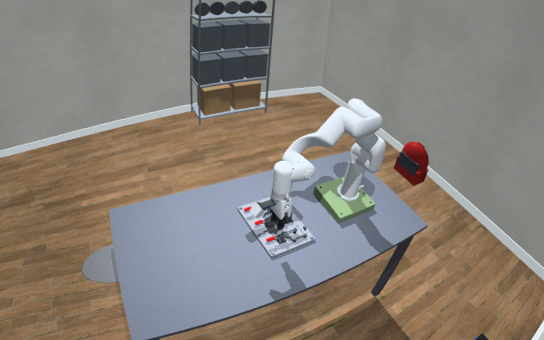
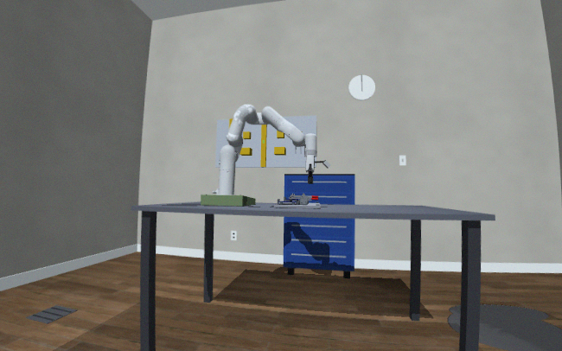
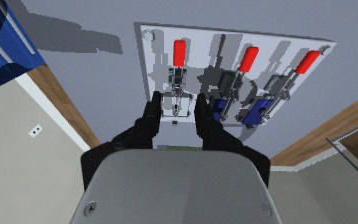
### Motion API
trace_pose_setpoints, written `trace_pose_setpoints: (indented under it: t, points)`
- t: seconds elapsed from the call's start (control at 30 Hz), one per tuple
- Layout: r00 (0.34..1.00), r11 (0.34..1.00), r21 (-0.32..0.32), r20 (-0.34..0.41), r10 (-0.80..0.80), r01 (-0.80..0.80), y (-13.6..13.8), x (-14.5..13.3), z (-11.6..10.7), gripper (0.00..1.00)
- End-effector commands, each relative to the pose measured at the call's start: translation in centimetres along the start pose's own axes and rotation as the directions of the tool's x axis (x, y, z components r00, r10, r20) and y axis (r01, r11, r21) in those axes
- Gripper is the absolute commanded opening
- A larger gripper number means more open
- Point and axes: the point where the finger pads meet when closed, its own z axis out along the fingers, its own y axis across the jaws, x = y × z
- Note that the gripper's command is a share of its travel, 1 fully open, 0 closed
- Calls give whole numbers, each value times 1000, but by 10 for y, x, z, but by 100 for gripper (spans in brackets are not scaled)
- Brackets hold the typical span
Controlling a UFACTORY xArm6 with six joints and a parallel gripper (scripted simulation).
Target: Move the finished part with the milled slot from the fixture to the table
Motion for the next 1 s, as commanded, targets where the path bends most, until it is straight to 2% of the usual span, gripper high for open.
trace_pose_setpoints:
  t: [0.0,0.2,0.57,0.97]
  points:
    - [1000,1000,0,2,-1,1,-1,14,-1,47]
    - [1000,1000,0,2,-1,1,-1,26,-1,47]
    - [1000,1000,0,2,-1,1,-1,26,1,47]
    - [1000,1000,0,2,-1,1,-1,26,34,47]
